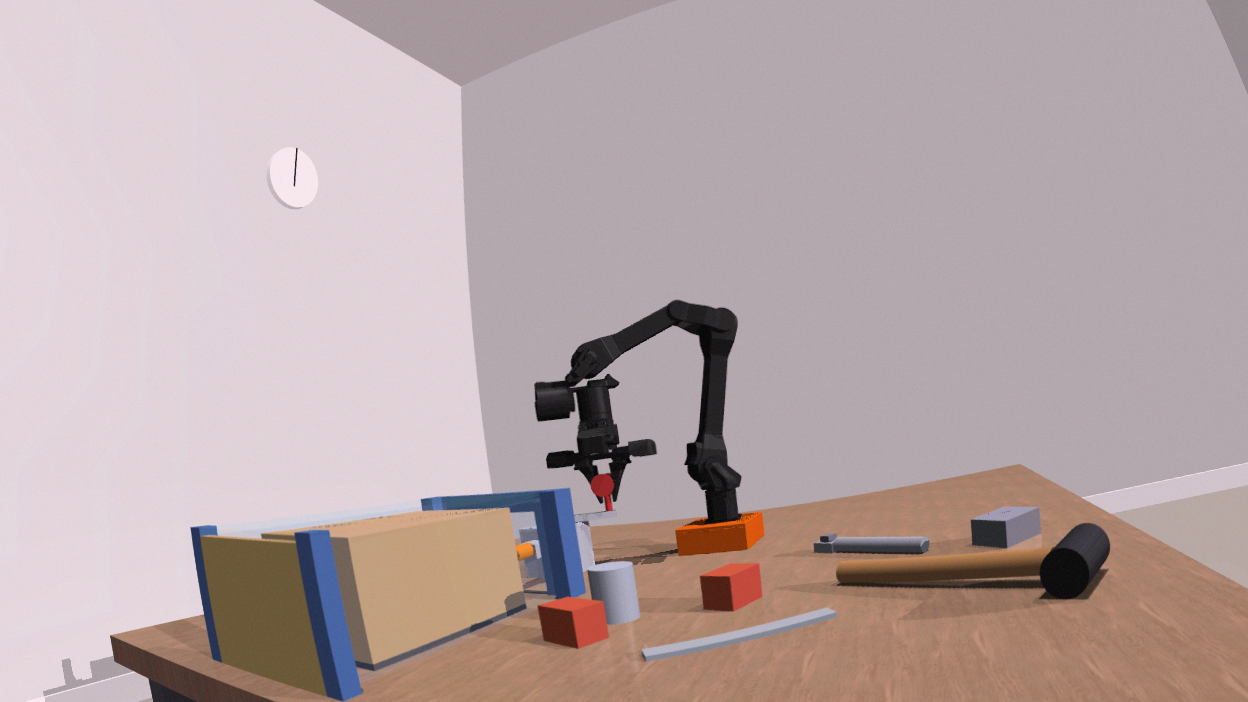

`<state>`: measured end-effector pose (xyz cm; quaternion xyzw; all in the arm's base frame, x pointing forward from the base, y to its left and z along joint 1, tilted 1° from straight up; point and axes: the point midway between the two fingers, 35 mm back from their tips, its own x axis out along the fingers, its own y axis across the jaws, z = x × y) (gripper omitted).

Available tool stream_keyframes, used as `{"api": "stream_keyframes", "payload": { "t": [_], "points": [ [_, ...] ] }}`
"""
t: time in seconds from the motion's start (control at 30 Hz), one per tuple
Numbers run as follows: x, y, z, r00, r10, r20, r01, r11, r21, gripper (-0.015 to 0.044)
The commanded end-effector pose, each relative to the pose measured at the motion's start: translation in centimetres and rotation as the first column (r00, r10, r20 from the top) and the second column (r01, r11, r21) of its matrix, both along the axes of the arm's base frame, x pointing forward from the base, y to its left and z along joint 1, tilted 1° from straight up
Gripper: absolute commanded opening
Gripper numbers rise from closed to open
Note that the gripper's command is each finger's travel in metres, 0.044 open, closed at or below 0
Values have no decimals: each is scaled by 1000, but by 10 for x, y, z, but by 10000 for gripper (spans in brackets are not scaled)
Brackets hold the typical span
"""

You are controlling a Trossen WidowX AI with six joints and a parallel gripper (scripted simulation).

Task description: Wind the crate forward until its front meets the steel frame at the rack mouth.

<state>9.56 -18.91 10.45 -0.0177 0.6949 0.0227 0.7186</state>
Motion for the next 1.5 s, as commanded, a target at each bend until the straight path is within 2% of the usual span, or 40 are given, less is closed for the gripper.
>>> {"api": "stream_keyframes", "payload": {
  "t": [0.0,1.47],
  "points": [
    [-14,-8,-2,999,-20,-37,20,1000,-20,0],
    [-48,-41,-1,999,-21,-40,20,1000,-23,0]
  ]
}}
